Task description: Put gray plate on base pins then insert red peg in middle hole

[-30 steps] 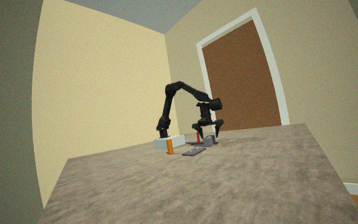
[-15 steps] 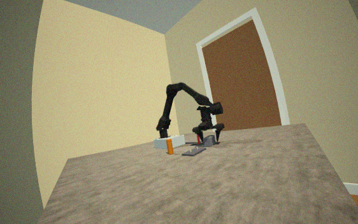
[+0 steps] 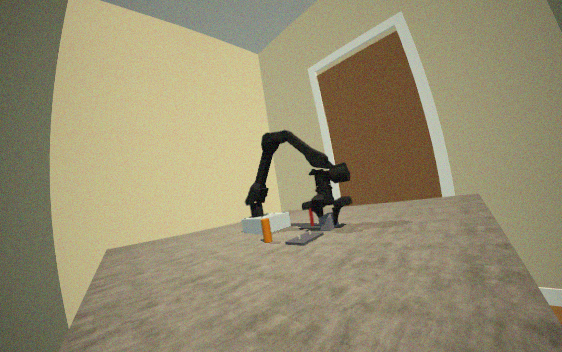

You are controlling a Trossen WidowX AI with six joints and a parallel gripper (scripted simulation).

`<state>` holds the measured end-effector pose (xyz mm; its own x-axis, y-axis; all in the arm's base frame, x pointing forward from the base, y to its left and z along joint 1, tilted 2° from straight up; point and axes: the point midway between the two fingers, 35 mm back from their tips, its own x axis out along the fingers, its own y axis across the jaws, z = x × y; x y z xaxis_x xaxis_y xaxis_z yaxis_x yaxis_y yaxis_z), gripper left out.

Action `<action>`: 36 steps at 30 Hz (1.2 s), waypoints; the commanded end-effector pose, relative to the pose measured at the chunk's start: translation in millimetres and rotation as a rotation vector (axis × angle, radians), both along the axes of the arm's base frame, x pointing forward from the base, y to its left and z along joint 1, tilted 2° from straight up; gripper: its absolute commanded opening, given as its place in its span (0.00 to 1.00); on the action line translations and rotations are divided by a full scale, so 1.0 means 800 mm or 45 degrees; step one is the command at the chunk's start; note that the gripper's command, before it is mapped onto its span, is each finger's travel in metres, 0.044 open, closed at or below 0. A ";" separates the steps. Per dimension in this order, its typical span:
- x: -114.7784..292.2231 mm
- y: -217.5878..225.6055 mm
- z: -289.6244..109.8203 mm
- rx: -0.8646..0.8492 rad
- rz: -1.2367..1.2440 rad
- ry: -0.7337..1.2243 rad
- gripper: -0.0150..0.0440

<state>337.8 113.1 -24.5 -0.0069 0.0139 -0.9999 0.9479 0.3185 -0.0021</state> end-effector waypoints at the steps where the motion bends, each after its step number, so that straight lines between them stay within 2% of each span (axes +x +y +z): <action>1: 0.000 0.000 -0.001 -0.003 0.005 -0.003 0.49; 7: 0.000 0.000 -0.001 -0.003 0.005 -0.003 0.42; 11: 0.002 0.000 0.005 -0.003 0.005 -0.003 0.25; 36: 0.012 -0.003 0.102 -0.003 0.005 -0.005 0.25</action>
<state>345.0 110.8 43.3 -0.0153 0.0111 -0.9998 0.9484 0.3168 -0.0110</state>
